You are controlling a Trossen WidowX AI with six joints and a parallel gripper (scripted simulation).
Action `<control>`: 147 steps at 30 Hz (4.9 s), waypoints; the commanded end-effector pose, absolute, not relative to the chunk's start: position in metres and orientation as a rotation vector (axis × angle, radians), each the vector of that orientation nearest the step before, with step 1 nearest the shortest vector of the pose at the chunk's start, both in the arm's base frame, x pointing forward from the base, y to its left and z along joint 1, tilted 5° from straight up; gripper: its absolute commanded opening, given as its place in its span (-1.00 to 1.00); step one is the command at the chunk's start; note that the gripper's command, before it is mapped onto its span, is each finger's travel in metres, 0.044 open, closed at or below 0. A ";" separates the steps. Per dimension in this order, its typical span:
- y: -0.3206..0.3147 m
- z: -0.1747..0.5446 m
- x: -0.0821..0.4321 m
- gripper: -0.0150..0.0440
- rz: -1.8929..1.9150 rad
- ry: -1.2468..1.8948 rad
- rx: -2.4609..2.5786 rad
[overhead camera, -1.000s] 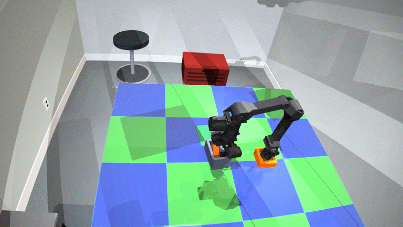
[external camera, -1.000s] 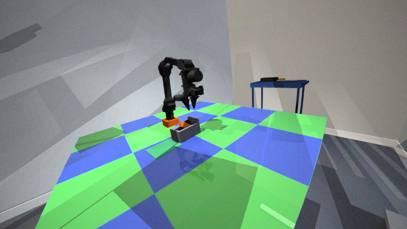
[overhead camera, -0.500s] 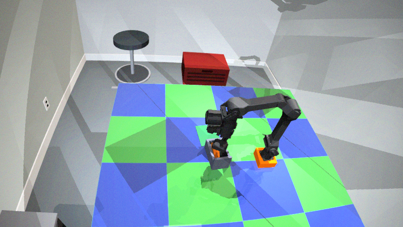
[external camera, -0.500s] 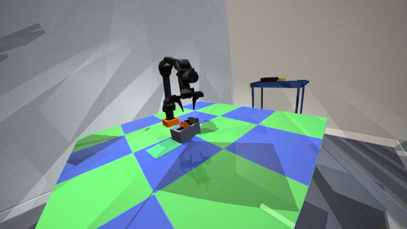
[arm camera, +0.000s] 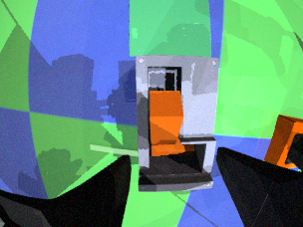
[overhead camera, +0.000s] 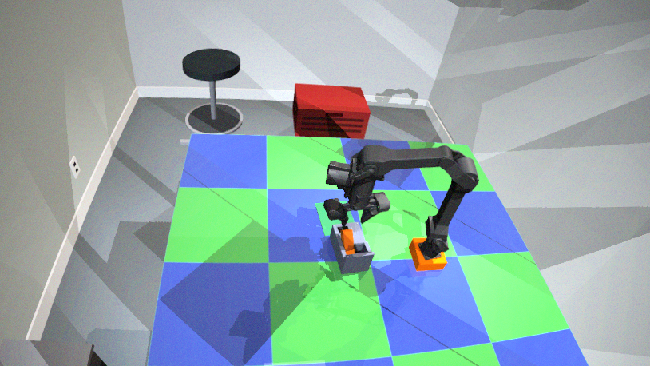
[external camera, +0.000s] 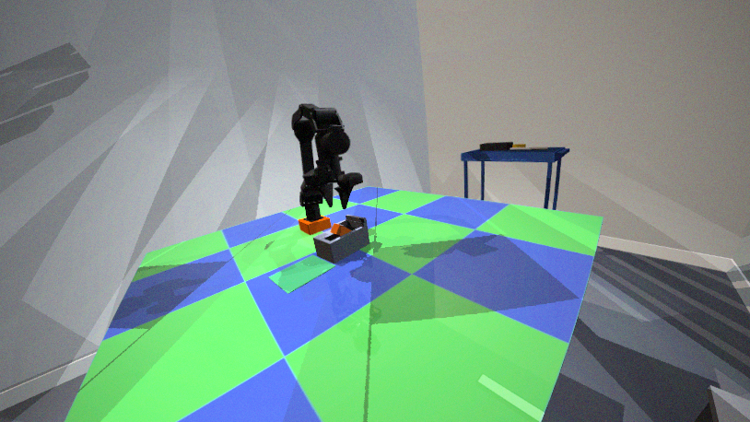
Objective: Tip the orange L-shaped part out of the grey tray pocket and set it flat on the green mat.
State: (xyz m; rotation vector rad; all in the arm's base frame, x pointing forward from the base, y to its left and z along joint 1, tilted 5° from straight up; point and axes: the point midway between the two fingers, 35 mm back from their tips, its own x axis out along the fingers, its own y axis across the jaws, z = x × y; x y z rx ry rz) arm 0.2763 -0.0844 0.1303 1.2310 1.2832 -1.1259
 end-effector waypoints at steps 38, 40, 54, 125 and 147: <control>-0.083 0.060 0.278 0.46 -1.178 1.250 1.277; -0.082 0.057 0.278 0.46 -1.178 1.250 1.277; -0.082 0.057 0.278 -0.17 -1.173 1.254 1.278; -0.089 0.142 0.277 -0.49 -1.178 1.249 1.277; -0.146 0.137 0.270 -0.49 -1.181 1.247 1.273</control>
